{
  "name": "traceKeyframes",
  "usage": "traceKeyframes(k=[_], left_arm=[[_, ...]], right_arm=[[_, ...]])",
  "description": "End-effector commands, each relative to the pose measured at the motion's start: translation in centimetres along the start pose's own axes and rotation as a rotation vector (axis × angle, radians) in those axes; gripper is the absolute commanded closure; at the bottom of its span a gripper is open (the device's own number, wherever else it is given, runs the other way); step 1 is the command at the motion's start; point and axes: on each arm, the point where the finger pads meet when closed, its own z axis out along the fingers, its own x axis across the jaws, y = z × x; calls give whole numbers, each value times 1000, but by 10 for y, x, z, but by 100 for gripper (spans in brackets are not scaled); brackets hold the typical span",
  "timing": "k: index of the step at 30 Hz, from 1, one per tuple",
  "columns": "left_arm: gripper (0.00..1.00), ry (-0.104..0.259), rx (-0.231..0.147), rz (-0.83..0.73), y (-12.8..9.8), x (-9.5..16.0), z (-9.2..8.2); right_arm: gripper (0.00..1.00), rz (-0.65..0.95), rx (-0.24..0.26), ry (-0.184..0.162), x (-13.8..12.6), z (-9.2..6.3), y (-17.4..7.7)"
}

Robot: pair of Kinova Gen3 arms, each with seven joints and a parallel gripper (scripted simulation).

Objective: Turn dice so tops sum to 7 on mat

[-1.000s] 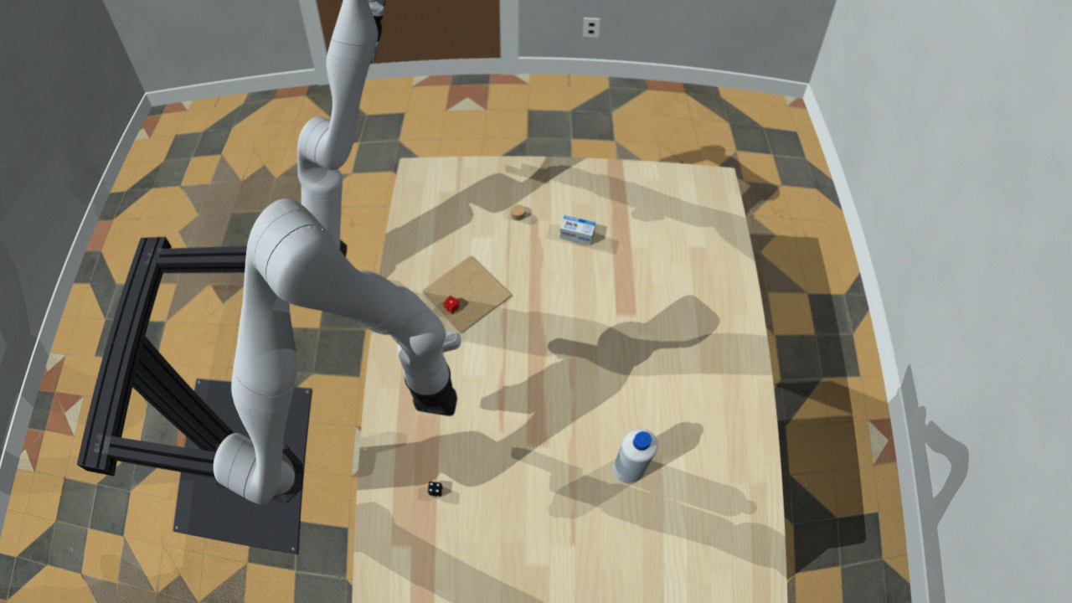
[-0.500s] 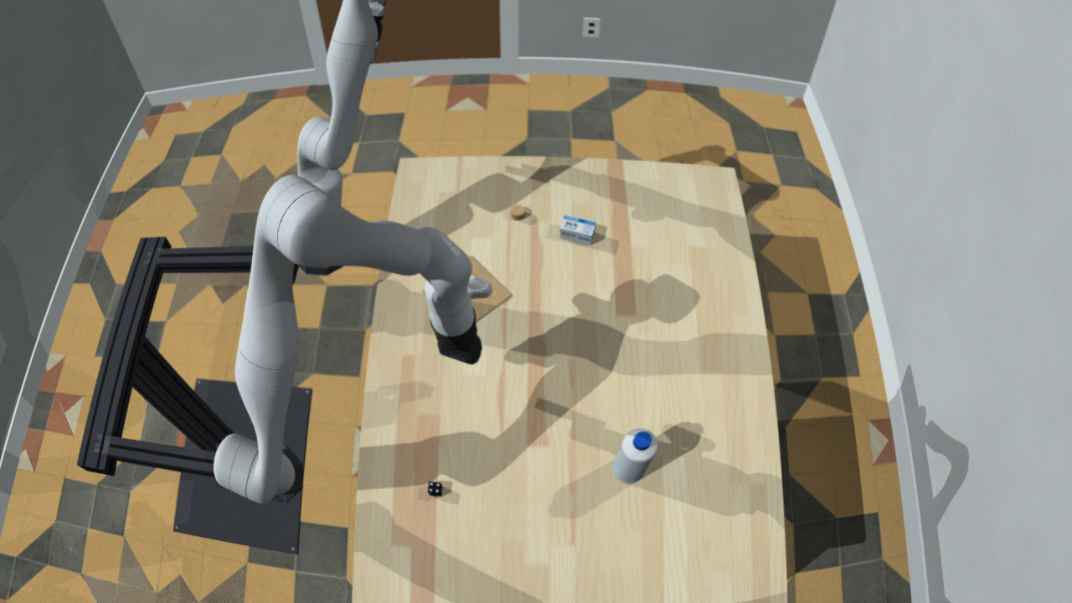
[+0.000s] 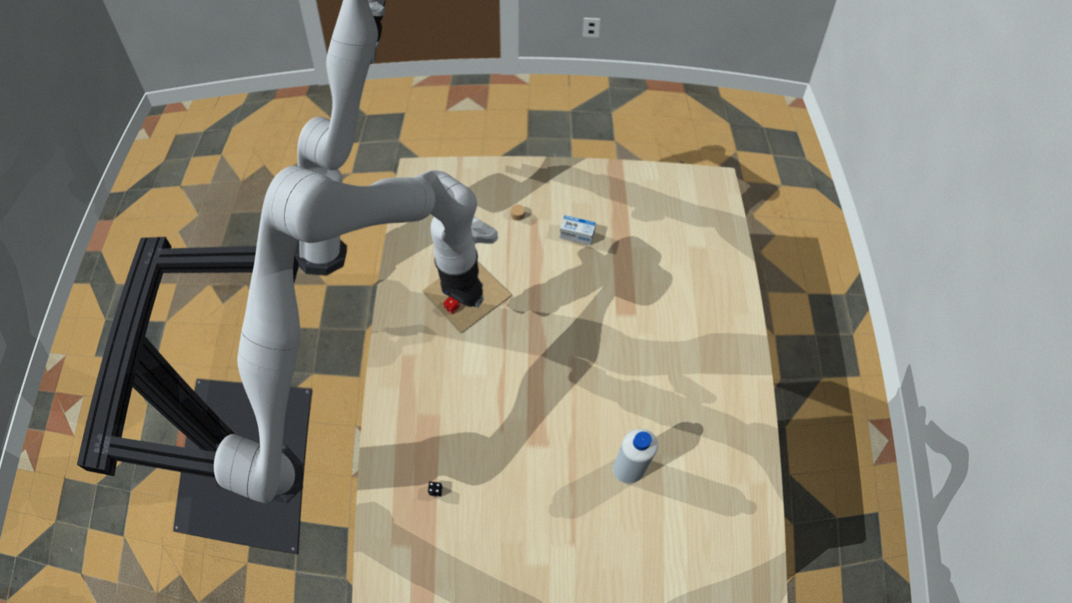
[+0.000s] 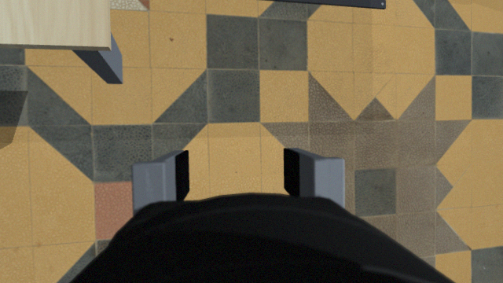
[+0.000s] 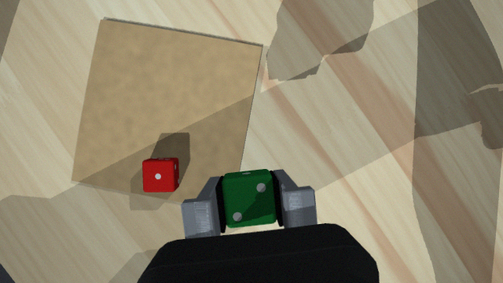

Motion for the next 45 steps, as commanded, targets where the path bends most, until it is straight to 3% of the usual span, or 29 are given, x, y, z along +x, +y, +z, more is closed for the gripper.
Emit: traceKeyframes(k=[1,12,32,38,45], left_arm=[[0,0,-2,0,0,0,-1],[0,0,-2,0,0,0,-1],[0,0,-2,0,0,0,-1],[0,0,-2,0,0,0,-1],[0,0,-2,0,0,0,-1]], right_arm=[[51,49,-10,-10,-25,-2,-28],[51,91,-11,-29,-58,-4,-51],[51,94,-11,-31,-60,-3,-53],[51,95,-12,-30,-60,3,-53],[51,95,-12,-30,-61,27,-53]])
